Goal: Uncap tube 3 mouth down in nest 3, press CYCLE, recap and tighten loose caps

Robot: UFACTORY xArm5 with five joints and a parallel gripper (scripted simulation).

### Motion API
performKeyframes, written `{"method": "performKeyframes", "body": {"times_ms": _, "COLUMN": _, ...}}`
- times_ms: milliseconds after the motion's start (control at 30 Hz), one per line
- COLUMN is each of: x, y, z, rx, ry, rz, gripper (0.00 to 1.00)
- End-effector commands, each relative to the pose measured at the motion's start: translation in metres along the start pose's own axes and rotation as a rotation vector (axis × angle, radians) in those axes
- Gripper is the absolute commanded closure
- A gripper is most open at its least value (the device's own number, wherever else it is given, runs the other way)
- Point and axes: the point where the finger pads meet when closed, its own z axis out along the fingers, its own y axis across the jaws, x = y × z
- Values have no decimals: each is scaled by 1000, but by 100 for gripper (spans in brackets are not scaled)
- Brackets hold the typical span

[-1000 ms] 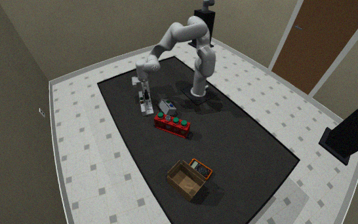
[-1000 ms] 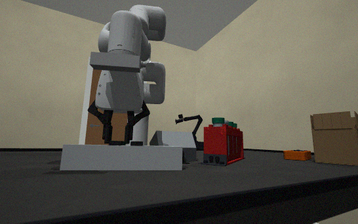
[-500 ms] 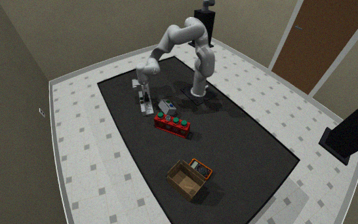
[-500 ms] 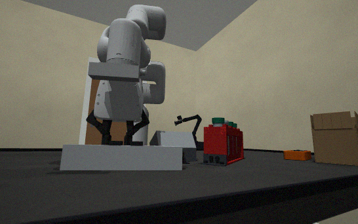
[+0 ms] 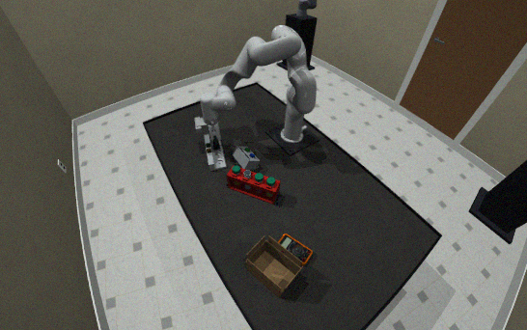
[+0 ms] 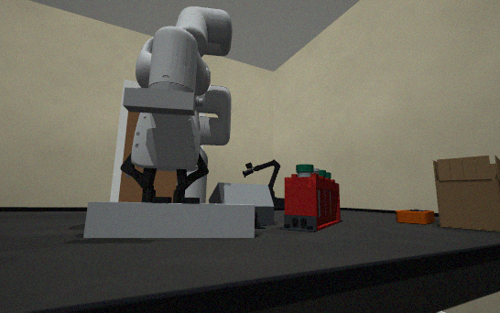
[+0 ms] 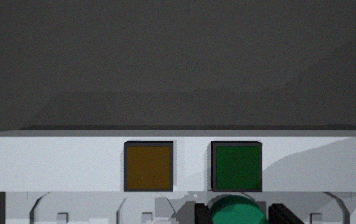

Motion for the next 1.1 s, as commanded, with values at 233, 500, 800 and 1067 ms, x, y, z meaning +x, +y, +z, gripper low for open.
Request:
{"method": "performKeyframes", "body": {"times_ms": 233, "x": 1, "y": 0, "z": 3, "rx": 0, "ry": 4, "rz": 0, "gripper": 100}}
{"method": "performKeyframes", "body": {"times_ms": 500, "x": 1, "y": 0, "z": 7, "rx": 0, "ry": 4, "rz": 0, "gripper": 100}}
{"method": "performKeyframes", "body": {"times_ms": 800, "x": 1, "y": 0, "z": 8, "rx": 0, "ry": 4, "rz": 0, "gripper": 100}}
{"method": "performKeyframes", "body": {"times_ms": 1067, "x": 1, "y": 0, "z": 8, "rx": 0, "ry": 4, "rz": 0, "gripper": 54}}
